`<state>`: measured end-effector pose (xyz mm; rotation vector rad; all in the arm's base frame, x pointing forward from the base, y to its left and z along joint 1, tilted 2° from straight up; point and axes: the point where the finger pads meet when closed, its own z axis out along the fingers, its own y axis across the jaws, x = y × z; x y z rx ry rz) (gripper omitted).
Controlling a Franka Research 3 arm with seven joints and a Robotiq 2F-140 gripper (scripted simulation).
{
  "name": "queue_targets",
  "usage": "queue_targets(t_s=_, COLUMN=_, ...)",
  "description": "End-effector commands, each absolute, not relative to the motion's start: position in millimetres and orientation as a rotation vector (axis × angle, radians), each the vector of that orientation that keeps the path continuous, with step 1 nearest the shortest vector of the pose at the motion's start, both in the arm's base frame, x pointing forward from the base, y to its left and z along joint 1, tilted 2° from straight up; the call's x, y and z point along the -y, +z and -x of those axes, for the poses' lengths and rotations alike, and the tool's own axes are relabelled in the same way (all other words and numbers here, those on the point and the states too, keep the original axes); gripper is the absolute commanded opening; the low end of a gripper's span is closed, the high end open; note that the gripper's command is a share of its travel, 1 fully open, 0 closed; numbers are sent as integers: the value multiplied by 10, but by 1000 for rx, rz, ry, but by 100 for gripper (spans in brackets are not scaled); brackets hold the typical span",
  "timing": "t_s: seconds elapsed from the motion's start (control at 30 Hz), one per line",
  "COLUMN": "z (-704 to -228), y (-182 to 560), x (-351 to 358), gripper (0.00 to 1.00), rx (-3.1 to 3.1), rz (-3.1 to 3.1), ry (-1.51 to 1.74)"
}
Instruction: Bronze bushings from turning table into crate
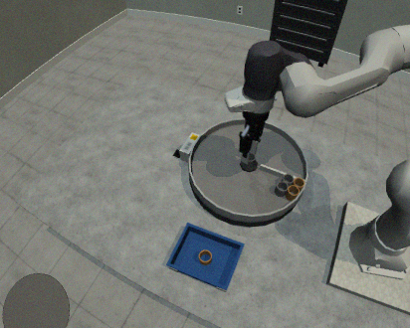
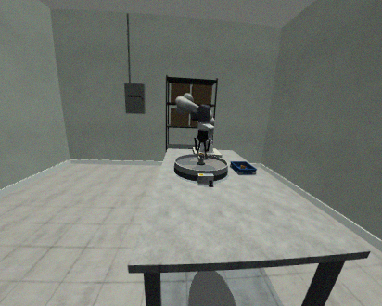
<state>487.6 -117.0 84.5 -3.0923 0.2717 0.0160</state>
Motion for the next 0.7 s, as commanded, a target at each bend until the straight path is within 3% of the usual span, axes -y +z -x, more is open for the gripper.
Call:
queue_targets(t_s=0.0, z=-4887, y=871, x=1166, gripper=28, rx=-274, rz=3093, ry=10)
queue_targets(t_s=0.67, z=-4887, y=1170, x=1177, gripper=28, rx=-274, rz=3093, ry=10)
